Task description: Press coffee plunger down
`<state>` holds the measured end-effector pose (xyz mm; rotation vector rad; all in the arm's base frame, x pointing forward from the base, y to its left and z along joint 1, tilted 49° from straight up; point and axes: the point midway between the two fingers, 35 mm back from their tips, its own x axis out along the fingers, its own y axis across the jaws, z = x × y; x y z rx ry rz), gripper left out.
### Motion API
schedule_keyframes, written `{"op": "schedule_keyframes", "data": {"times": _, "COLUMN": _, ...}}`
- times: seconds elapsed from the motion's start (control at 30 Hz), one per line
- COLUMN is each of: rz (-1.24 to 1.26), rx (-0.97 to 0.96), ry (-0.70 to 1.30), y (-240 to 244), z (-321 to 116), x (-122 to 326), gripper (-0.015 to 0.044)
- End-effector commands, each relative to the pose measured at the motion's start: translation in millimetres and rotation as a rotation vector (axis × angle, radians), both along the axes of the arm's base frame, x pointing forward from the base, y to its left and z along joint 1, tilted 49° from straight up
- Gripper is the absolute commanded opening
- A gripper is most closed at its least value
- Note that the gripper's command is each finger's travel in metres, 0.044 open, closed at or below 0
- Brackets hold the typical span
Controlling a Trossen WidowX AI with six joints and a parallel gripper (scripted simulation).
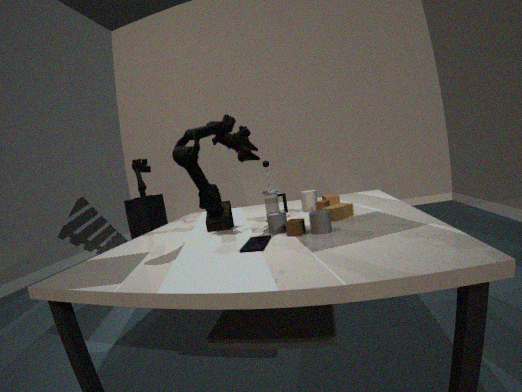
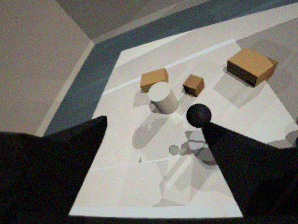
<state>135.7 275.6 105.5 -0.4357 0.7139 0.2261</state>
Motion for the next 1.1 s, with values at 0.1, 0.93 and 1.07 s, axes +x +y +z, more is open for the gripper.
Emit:
{"op": "schedule_keyframes", "data": {"times": 0.1, "rz": 0.201, "rx": -0.447, "ry": -0.226, "y": -40.0, "z": 3.7, "x": 7.7, "gripper": 0.0440}}
{"op": "schedule_keyframes", "data": {"times": 0.93, "rz": 0.203, "rx": -0.446, "ry": -0.221, "y": -39.6, "z": -7.1, "x": 24.6, "gripper": 0.0440}}
{"op": "schedule_keyframes", "data": {"times": 1.07, "rz": 0.203, "rx": -0.446, "ry": -0.221, "y": -40.0, "z": -10.2, "x": 30.4, "gripper": 0.0440}}
